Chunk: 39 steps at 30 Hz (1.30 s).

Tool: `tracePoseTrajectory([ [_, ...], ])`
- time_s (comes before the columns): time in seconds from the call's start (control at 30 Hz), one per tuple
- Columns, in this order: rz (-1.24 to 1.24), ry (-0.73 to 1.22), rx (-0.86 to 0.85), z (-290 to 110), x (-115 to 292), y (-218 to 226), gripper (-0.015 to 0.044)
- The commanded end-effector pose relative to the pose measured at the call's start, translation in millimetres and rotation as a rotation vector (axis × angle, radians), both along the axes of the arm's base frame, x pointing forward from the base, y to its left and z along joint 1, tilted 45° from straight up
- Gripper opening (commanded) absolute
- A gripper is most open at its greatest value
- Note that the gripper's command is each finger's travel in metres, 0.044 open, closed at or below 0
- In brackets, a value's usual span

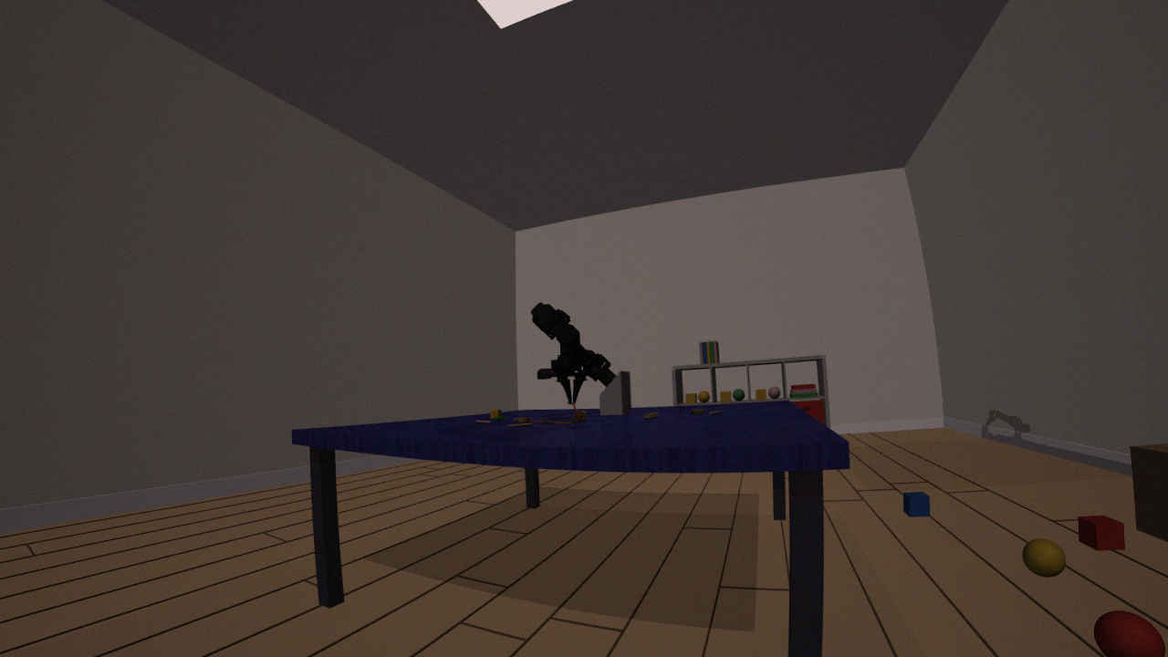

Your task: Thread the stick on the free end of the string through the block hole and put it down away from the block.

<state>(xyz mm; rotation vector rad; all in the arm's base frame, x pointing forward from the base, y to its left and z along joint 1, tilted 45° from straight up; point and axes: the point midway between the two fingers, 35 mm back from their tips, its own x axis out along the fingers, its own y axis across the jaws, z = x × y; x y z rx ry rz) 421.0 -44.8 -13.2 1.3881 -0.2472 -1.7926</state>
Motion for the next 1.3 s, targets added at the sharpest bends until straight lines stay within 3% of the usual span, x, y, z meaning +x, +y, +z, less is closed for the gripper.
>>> tracePoseTrajectory([
  [0.0, -0.004, -0.008, 0.0, -1, 5, 2, 0.0],
  [1.27, 0.002, -0.015, 0.005, -22, 28, 12, 0.0],
])
